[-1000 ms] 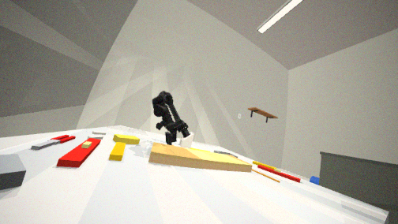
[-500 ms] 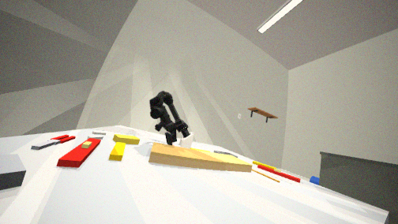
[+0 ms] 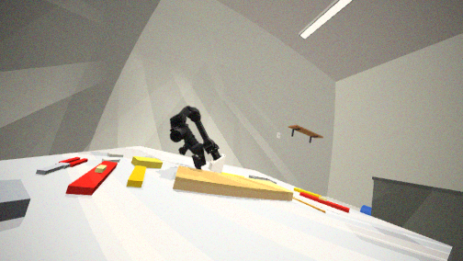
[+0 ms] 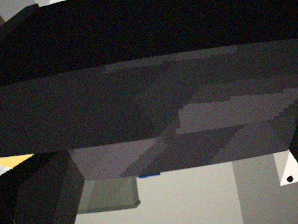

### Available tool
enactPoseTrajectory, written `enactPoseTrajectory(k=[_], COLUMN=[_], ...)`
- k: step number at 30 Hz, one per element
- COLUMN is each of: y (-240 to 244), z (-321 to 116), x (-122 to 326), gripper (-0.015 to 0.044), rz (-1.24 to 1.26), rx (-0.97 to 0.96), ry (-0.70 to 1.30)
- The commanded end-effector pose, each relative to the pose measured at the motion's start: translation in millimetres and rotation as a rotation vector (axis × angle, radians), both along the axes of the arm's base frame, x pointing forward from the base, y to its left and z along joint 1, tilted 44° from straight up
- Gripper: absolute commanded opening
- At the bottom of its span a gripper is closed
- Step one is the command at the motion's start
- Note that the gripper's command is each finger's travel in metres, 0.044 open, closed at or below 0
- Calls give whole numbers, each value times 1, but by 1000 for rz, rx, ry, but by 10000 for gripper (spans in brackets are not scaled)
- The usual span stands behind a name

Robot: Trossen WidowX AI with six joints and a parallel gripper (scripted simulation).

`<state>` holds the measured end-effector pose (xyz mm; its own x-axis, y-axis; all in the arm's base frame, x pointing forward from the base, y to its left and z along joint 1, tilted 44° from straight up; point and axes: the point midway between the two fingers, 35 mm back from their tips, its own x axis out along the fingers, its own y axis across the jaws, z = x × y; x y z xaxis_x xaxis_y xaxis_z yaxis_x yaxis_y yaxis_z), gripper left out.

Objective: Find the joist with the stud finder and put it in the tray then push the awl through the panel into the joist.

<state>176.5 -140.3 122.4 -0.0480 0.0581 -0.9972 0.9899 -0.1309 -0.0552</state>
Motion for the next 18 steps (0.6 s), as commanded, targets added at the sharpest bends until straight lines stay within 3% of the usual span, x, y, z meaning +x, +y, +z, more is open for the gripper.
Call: enactPoseTrajectory(k=[1, 18], y=[1, -2], z=[1, 1], x=[1, 0], gripper=[0, 0], rz=[3, -1], rx=[36, 160], ry=[-12, -25])
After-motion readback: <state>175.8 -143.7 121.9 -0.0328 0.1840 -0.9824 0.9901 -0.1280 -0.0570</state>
